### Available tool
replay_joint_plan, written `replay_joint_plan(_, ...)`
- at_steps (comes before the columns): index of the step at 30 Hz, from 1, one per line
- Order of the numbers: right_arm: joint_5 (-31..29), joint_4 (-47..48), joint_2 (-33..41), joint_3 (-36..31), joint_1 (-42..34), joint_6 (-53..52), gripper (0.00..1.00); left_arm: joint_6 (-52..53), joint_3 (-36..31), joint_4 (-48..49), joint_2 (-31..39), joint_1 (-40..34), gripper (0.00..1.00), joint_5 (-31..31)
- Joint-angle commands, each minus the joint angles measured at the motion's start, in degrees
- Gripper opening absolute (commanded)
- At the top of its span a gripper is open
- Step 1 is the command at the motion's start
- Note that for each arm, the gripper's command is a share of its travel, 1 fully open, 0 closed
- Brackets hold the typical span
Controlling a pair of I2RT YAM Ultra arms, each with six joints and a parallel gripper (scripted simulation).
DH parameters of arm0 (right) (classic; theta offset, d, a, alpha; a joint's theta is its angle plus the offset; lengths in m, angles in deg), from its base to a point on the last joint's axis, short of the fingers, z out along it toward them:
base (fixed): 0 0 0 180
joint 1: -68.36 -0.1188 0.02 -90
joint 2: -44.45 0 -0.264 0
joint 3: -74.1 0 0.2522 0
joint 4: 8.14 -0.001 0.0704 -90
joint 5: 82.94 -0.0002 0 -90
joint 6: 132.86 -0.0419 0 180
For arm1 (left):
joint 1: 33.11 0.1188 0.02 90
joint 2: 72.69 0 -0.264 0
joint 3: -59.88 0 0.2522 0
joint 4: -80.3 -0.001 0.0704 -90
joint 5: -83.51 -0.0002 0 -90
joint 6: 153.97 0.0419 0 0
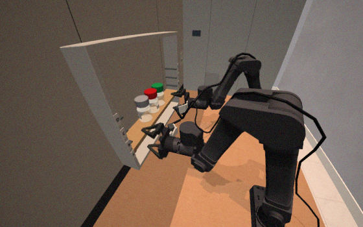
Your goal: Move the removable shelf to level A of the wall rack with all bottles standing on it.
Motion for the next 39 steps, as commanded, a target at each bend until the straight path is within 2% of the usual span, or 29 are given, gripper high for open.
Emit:
replay_joint_plan(1, -1.0, 2.0, 2.6, -0.9, -0.7, 0.0, 1.00, 0.2, -0.9, 2.1, 2.3, -0.7, 1.00, 1.1)
replay_joint_plan(39, -4.4, 6.2, 8.0, -10.6, -4.1, 0.0, 1.00, 0.2, -10.4, 6.3, 7.5, -4.2, 1.00, 4.5)
